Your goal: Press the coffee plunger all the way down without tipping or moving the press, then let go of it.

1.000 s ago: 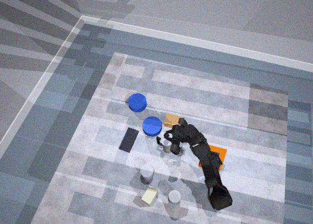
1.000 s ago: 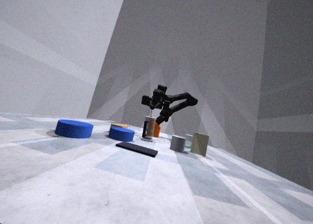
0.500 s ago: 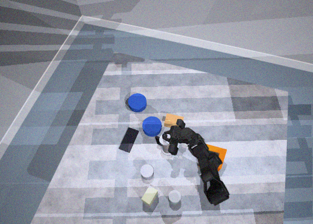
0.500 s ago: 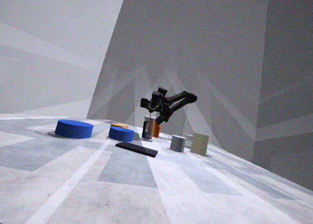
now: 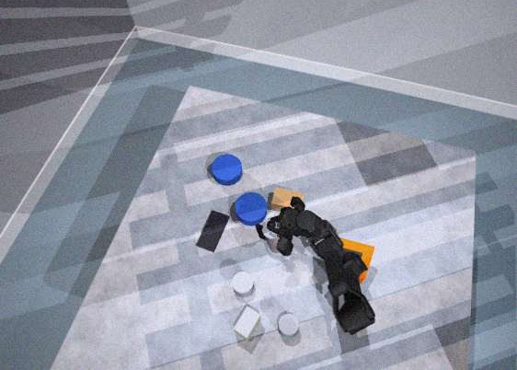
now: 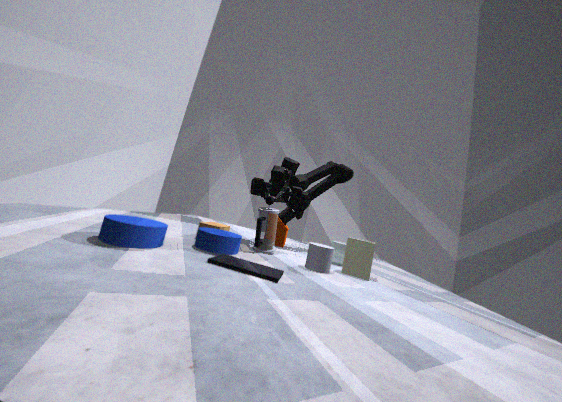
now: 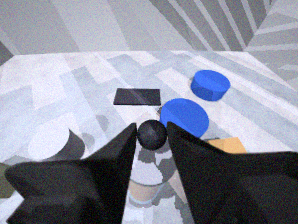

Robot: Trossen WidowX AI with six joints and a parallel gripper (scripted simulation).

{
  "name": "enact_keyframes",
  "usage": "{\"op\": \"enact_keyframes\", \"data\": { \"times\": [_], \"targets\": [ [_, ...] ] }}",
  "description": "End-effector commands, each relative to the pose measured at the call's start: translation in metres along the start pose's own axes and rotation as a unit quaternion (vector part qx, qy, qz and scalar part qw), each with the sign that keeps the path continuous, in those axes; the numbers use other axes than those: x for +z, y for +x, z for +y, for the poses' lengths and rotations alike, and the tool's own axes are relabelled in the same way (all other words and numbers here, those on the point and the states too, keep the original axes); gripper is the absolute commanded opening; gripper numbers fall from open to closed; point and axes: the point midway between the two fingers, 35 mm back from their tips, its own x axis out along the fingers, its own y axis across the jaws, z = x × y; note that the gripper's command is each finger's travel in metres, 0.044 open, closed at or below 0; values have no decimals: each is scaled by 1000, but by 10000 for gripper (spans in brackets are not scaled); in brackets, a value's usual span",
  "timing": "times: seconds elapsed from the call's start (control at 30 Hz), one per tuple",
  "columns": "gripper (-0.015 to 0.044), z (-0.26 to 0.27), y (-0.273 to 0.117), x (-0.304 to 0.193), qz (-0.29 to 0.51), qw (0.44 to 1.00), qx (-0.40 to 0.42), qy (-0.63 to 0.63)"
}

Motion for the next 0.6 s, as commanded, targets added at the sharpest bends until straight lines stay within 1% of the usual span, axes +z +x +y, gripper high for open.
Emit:
{"op": "enact_keyframes", "data": {
  "times": [0.0,0.57],
  "targets": [
    [119,0,2,-5,9,1000,2,9],
    [119,-1,1,0,-1,1000,1,2]
  ]
}}
